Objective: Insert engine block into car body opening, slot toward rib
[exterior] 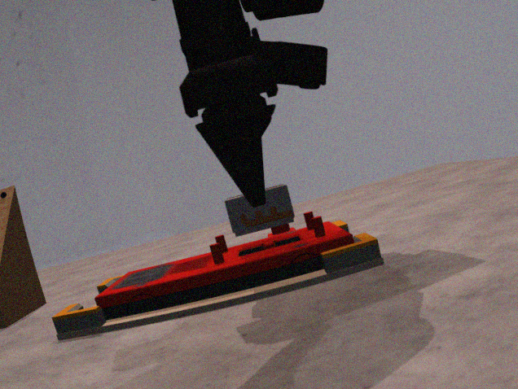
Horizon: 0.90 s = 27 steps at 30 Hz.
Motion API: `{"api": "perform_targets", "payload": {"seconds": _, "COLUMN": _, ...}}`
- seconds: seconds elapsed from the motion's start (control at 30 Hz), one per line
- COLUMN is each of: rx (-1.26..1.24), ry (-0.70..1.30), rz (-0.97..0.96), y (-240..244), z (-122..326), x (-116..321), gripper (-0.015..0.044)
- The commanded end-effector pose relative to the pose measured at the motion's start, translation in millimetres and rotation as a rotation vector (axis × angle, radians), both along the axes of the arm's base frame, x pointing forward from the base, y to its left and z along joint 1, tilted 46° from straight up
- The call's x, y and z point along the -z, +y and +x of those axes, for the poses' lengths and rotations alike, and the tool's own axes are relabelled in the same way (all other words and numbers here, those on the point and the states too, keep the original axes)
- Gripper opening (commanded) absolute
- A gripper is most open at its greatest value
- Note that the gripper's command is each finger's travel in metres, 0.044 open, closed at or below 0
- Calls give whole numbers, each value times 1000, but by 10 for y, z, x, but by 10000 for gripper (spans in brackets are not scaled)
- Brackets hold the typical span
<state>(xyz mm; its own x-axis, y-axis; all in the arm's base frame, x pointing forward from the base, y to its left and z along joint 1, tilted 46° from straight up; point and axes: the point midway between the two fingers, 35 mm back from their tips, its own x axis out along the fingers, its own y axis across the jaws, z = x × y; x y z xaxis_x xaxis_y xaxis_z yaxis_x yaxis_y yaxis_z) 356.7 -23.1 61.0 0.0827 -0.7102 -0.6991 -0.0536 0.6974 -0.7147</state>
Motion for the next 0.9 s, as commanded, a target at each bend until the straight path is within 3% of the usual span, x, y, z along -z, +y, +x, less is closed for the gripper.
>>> {"api": "perform_targets", "payload": {"seconds": 0.0, "rx": 9, "ry": -13, "rz": -2, "y": -7, "z": 3, "x": -1, "gripper": 159}}
{"api": "perform_targets", "payload": {"seconds": 0.87, "rx": -3, "ry": 0, "rz": -4, "y": -33, "z": 6, "x": 24, "gripper": 159}}
